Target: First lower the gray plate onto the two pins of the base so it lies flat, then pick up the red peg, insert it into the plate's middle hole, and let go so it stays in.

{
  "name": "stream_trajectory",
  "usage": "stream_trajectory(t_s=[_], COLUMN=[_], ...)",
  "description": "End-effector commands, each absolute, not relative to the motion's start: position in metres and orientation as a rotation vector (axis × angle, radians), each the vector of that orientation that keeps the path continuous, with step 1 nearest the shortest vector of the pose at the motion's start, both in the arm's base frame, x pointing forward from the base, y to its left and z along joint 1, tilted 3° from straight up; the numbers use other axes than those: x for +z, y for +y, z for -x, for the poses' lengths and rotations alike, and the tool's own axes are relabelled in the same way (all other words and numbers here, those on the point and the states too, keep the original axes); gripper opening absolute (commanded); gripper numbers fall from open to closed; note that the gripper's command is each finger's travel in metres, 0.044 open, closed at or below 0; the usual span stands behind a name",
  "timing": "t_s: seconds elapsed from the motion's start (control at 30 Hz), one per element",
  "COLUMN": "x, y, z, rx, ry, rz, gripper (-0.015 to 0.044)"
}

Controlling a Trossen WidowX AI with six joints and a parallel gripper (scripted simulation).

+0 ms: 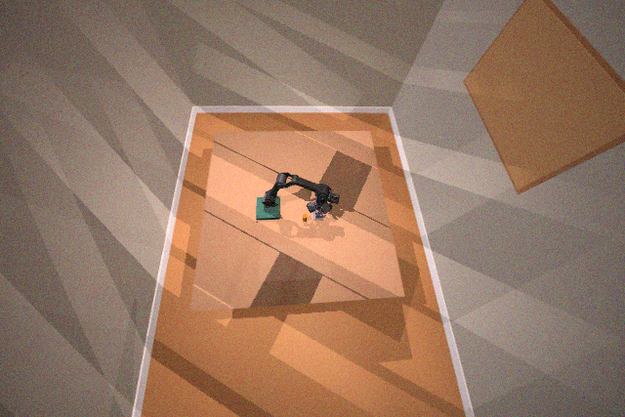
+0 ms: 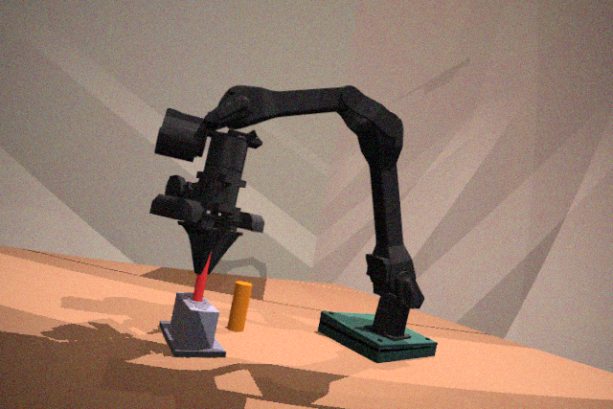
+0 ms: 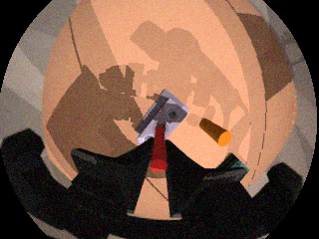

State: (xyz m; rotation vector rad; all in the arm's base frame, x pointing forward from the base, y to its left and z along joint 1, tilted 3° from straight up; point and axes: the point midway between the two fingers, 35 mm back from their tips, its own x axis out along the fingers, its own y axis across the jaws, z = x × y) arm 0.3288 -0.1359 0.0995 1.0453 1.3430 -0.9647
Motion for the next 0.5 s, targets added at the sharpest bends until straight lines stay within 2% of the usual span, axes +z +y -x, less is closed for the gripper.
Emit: stream_trajectory(t_s=[0.0, 0.47], x=[0.0988, 0.0981], y=[-0.1363, -0.137], z=[-0.3287, -0.3294], rx=[-0.967, -0.965], ry=[1.342, 1.343], rz=[-1.044, -1.045], gripper=[0.0, 0.0])
